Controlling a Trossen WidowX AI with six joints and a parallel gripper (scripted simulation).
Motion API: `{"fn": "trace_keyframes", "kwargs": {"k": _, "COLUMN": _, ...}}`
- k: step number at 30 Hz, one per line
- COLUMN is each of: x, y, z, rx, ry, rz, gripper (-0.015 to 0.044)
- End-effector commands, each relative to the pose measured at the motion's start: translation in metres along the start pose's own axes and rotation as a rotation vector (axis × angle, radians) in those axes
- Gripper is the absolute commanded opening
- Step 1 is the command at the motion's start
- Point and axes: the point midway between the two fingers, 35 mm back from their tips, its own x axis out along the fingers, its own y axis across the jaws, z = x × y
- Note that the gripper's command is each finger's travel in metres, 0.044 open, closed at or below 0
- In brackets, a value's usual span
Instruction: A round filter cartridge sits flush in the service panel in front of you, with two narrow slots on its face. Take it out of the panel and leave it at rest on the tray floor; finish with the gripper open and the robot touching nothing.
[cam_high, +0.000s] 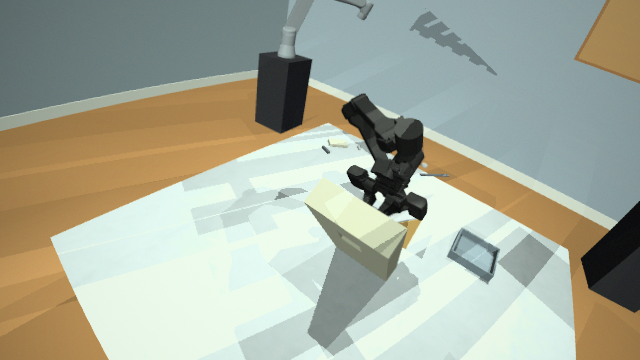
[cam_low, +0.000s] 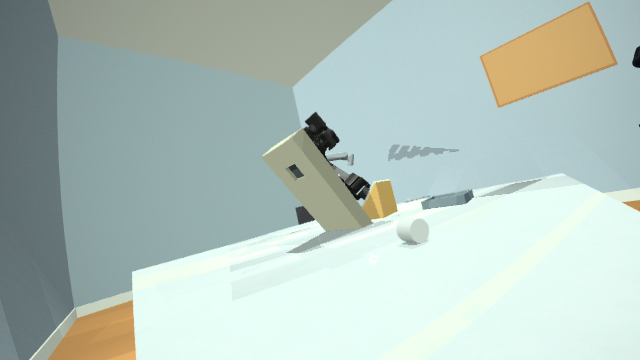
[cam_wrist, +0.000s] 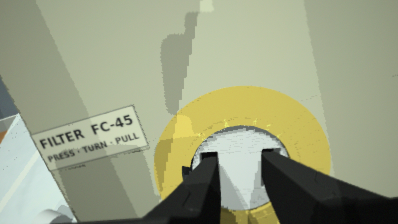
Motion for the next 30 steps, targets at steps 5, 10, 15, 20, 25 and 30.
{"fn": "trace_keyframes", "kwargs": {"k": 5, "x": 0.008, "y": -0.001, "z": -0.001, "rx": 0.021, "ry": 0.014, "rz": 0.002, "gripper": 0.0000}}
{"fn": "trace_keyframes", "kwargs": {"k": 10, "x": 0.008, "y": -0.001, "z": -0.001, "rx": 0.021, "ry": 0.014, "rz": 0.002, "gripper": 0.0000}}
{"fn": "trace_keyframes", "kwargs": {"k": 15, "x": 0.008, "y": -0.001, "z": -0.001, "rx": 0.021, "ry": 0.014, "rz": 0.002, "gripper": 0.0000}}
{"fn": "trace_keyframes", "kwargs": {"k": 20, "x": 0.008, "y": -0.001, "z": -0.001, "rx": 0.021, "ry": 0.014, "rz": 0.002, "gripper": 0.0000}}
{"fn": "trace_keyframes", "kwargs": {"k": 25, "x": -0.001, "y": 0.000, "z": 0.000, "rx": 0.003, "ry": 0.001, "rz": 0.000, "gripper": 0.0000}}
{"fn": "trace_keyframes", "kwargs": {"k": 30, "x": -0.015, "y": 0.004, "z": -0.001, "rx": 0.009, "ry": 0.015, "rz": 0.008, "gripper": 0.0000}}
